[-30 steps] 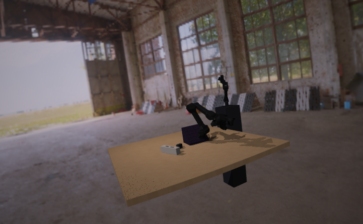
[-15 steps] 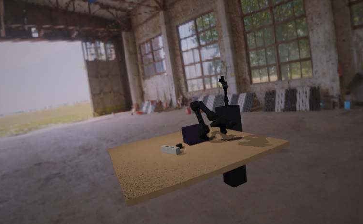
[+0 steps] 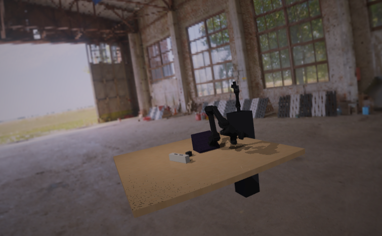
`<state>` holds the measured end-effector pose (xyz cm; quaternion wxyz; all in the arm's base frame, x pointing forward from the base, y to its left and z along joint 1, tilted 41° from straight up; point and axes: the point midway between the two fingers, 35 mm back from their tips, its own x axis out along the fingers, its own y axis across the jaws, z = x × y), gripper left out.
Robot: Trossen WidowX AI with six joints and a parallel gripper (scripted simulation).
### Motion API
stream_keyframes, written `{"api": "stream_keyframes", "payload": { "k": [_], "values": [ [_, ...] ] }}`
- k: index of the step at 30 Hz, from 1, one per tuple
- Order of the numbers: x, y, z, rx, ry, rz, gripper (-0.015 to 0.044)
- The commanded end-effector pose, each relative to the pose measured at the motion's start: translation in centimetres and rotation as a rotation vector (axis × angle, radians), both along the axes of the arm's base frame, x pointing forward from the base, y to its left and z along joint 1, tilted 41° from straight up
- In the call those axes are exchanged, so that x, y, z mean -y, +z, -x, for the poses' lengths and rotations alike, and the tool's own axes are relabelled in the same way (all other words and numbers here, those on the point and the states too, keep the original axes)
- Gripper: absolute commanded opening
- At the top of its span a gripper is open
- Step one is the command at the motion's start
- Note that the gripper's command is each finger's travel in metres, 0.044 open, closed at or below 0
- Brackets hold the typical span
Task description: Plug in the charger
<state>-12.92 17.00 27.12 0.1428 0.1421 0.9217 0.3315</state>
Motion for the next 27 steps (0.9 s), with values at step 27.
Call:
{"api": "stream_keyframes", "payload": {
  "k": [27],
  "values": [
    [-6.5, -1.6, -9.1, 0.27, -0.367, -0.158, 0.044]
  ]
}}
